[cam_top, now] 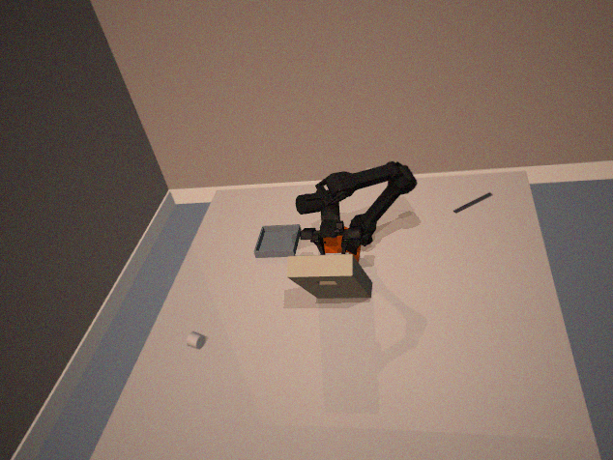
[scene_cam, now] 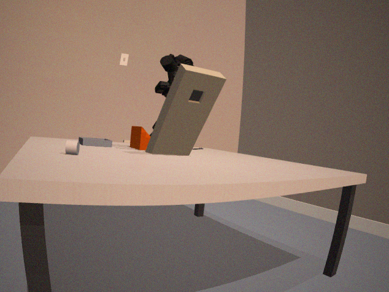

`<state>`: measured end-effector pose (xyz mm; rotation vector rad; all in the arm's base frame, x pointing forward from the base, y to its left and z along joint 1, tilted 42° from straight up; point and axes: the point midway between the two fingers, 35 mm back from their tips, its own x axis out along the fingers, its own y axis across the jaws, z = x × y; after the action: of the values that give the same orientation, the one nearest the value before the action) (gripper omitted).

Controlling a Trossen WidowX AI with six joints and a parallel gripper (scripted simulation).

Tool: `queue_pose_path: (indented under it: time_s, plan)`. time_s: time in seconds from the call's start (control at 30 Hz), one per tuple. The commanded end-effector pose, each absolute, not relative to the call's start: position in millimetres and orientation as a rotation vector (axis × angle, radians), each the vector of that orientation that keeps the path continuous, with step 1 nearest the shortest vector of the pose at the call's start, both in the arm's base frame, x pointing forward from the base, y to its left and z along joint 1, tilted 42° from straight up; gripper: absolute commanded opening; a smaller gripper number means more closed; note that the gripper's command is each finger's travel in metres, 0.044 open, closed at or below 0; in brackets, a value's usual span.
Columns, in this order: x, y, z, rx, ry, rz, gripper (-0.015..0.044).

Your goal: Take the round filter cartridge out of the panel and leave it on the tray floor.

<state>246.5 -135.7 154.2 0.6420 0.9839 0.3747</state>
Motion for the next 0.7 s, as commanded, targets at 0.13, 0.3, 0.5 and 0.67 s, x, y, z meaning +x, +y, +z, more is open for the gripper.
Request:
queue_pose_path:
  time_s: [0.13,0.3,0.5,0.67]
  plan:
    - [246.4,-135.8,154.6,0.64,0.984,0.376,0.0206]
    - [246.4,-135.8,154.6,0.64,0.984,0.376,0.0133]
    - [252.6,-141.8,161.5,0.641,0.983,0.375,0.0]
    - [260.2,-149.0,170.0,0.642,0.983,0.375,0.0]
